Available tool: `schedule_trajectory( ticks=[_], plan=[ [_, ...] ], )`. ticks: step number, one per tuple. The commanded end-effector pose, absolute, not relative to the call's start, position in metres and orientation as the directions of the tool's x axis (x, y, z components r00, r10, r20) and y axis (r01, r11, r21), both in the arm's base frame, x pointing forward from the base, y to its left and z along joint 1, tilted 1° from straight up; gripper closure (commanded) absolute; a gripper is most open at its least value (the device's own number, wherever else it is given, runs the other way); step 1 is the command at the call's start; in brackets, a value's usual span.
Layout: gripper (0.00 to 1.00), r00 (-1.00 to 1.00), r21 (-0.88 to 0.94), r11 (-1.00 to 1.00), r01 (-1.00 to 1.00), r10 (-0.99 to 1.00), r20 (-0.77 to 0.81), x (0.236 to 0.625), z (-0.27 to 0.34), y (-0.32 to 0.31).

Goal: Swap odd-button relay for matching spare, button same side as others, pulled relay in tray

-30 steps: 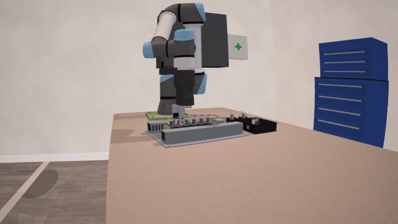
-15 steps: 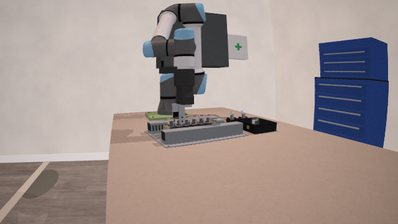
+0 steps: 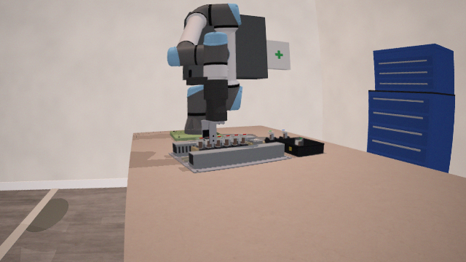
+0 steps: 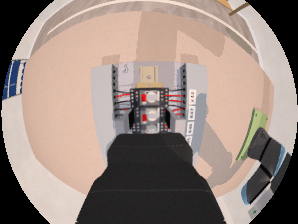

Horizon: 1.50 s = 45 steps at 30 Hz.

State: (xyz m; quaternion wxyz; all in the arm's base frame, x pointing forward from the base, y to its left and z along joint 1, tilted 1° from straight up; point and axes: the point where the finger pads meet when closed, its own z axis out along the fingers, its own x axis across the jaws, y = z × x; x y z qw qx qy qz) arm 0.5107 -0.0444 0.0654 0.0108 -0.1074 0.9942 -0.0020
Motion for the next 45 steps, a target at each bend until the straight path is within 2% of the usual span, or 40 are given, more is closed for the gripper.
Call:
schedule_trajectory(
  ticks=[1,45],
  plan=[
    [0.00,-0.977,-0.007,0.977,-0.213,-0.214,-0.022,0.5111,0.0672,-0.0445],
    [0.00,-0.977,-0.007,0.977,-0.213,-0.214,-0.022,0.5109,0.0766,-0.0445]
  ],
)
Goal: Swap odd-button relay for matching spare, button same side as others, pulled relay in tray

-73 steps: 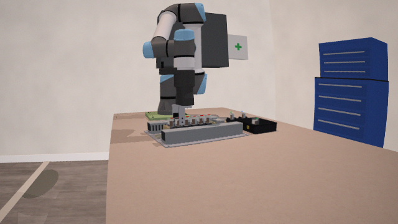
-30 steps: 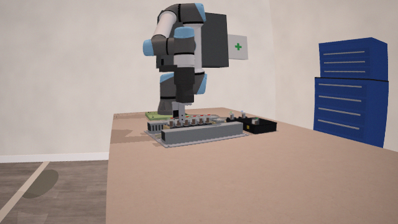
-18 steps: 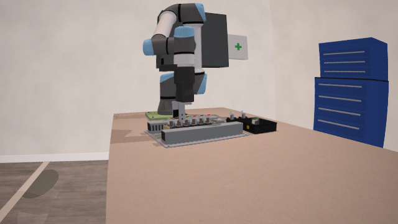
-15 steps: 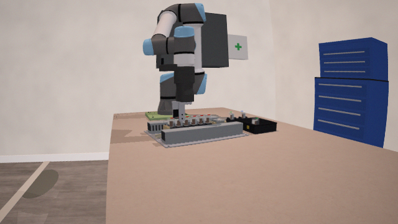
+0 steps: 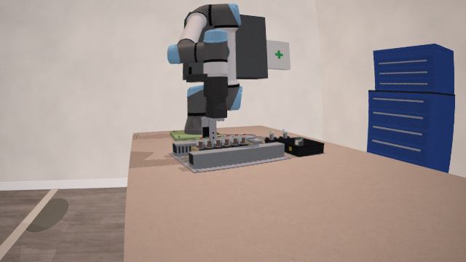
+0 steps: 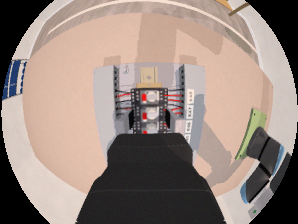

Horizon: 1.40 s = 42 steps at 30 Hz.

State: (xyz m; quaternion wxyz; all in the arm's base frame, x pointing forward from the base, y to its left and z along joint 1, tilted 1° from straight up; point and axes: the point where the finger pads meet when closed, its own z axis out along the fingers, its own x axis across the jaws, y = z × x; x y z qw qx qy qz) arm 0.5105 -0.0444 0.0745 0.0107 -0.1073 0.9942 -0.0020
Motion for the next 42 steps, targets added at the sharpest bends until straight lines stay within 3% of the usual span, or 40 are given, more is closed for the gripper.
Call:
schedule_trajectory(
  ticks=[1,32,37,42],
  plan=[
    [0.00,-0.977,-0.007,0.977,-0.213,-0.214,-0.022,0.511,0.077,-0.045],
    [0.00,-0.977,-0.007,0.977,-0.213,-0.214,-0.022,0.511,0.085,-0.044],
    [0.00,-0.977,-0.007,0.977,-0.213,-0.214,-0.022,0.510,0.130,-0.044],
    [0.00,-0.977,-0.007,0.977,-0.213,-0.214,-0.022,0.510,0.130,-0.044]
  ],
)
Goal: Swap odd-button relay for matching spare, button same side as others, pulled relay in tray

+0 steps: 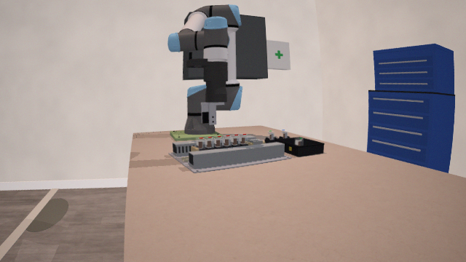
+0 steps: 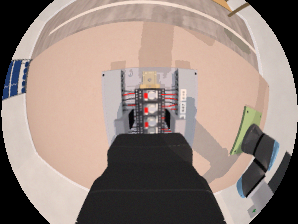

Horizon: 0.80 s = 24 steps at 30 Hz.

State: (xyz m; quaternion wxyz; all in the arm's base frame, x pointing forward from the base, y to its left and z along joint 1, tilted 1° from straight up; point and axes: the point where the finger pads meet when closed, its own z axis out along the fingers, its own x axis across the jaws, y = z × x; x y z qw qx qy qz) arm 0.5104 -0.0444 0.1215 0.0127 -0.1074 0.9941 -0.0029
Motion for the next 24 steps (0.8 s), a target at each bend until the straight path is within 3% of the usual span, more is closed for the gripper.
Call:
schedule_trajectory(
  ticks=[1,24],
  plan=[
    [0.00,-0.977,-0.007,0.977,-0.213,-0.214,-0.022,0.5097,0.1298,-0.0444],
    [0.00,-0.977,-0.007,0.977,-0.213,-0.214,-0.022,0.5098,0.1228,-0.0444]
  ],
)
